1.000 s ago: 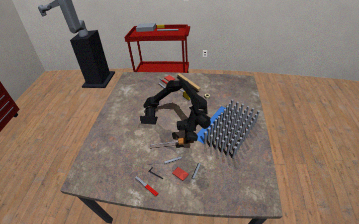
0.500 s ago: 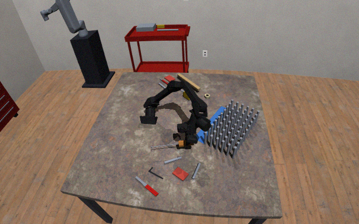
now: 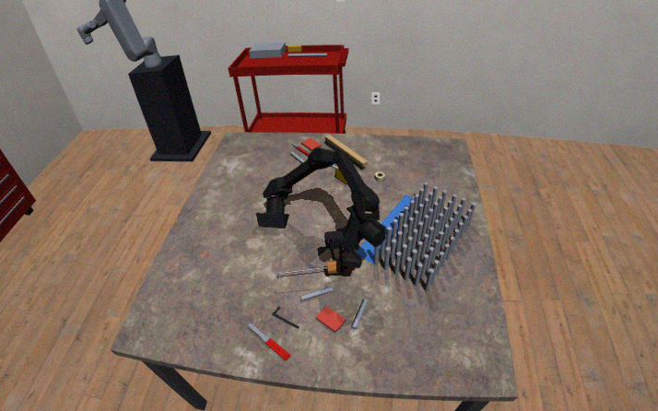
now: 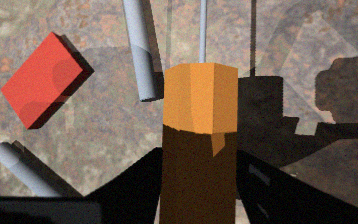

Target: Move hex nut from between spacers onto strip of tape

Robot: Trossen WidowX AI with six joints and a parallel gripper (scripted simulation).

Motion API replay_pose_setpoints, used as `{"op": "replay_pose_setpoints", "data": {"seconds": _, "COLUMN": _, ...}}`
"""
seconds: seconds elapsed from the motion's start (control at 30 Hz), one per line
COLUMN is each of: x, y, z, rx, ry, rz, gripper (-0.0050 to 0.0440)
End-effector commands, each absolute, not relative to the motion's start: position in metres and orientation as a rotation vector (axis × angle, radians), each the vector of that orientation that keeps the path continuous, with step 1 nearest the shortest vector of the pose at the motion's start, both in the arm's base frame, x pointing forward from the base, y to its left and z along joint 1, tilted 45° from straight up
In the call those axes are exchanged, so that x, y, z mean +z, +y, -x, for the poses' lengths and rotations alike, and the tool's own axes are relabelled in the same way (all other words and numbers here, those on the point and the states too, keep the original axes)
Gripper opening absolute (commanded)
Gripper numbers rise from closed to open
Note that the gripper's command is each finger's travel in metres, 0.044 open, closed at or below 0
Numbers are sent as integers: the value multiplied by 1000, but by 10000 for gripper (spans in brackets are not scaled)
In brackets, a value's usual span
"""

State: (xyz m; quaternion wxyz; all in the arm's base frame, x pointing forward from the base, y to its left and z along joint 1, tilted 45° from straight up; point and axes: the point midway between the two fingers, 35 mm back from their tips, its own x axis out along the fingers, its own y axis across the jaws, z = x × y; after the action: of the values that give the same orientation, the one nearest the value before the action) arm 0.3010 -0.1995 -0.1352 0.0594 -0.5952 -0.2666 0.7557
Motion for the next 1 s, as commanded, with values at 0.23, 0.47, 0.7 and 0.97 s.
{"op": "replay_pose_setpoints", "data": {"seconds": 0.23, "x": -135, "y": -195, "z": -305, "rx": 2283, "ry": -773, "rz": 1851, "gripper": -50}}
{"op": "replay_pose_setpoints", "data": {"seconds": 0.47, "x": -141, "y": -189, "z": -304, "rx": 2283, "ry": -774, "rz": 1851, "gripper": -50}}
{"op": "replay_pose_setpoints", "data": {"seconds": 0.7, "x": -148, "y": -180, "z": -302, "rx": 2282, "ry": -775, "rz": 1850, "gripper": -50}}
{"op": "replay_pose_setpoints", "data": {"seconds": 0.97, "x": -155, "y": -170, "z": -300, "rx": 2280, "ry": -776, "rz": 1852, "gripper": -50}}
